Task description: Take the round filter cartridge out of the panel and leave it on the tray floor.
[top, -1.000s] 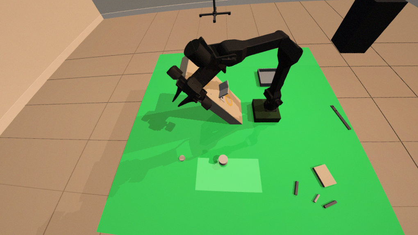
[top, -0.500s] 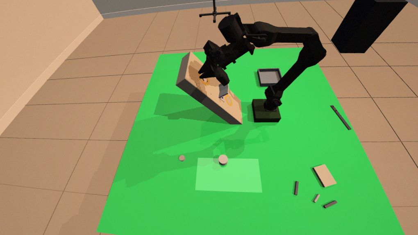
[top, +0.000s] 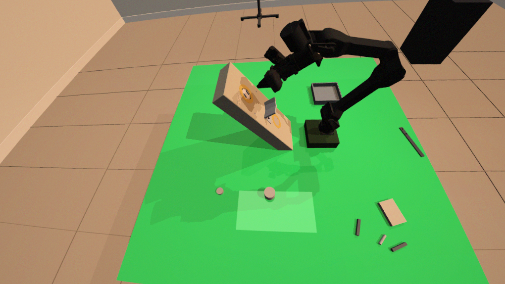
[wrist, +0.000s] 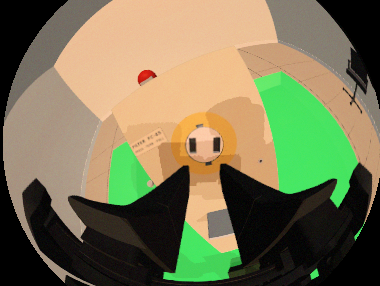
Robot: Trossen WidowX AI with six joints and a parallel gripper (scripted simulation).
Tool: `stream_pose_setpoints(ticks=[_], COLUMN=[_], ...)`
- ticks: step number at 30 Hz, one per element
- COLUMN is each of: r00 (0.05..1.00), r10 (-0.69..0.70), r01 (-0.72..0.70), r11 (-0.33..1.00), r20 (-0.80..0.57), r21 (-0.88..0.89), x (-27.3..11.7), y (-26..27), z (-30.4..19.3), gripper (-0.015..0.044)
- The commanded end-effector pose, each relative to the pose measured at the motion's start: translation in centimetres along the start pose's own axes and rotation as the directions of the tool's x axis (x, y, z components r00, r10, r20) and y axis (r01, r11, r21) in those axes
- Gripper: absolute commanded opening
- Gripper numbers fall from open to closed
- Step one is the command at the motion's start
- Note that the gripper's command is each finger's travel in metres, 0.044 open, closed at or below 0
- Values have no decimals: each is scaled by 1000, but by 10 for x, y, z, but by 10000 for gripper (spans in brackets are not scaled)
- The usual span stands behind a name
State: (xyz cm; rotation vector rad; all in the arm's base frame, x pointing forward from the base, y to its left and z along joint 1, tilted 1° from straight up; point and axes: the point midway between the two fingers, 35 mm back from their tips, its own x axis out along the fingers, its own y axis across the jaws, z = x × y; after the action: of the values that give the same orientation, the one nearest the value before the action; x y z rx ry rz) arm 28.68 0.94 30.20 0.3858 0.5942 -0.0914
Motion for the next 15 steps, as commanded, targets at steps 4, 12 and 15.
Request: stream_pose_setpoints(ticks=[4, 12, 15], r00=[1000, 1000, 1000], r10=[-10, -10, -10], r01=[10, 10, 10], r11=[1000, 1000, 1000], r20=[-5, -4, -4], r21=[16, 16, 16], x=[1, 11, 16], y=[-3, -3, -3], z=[-3, -2, -2], gripper=[112, 112, 112])
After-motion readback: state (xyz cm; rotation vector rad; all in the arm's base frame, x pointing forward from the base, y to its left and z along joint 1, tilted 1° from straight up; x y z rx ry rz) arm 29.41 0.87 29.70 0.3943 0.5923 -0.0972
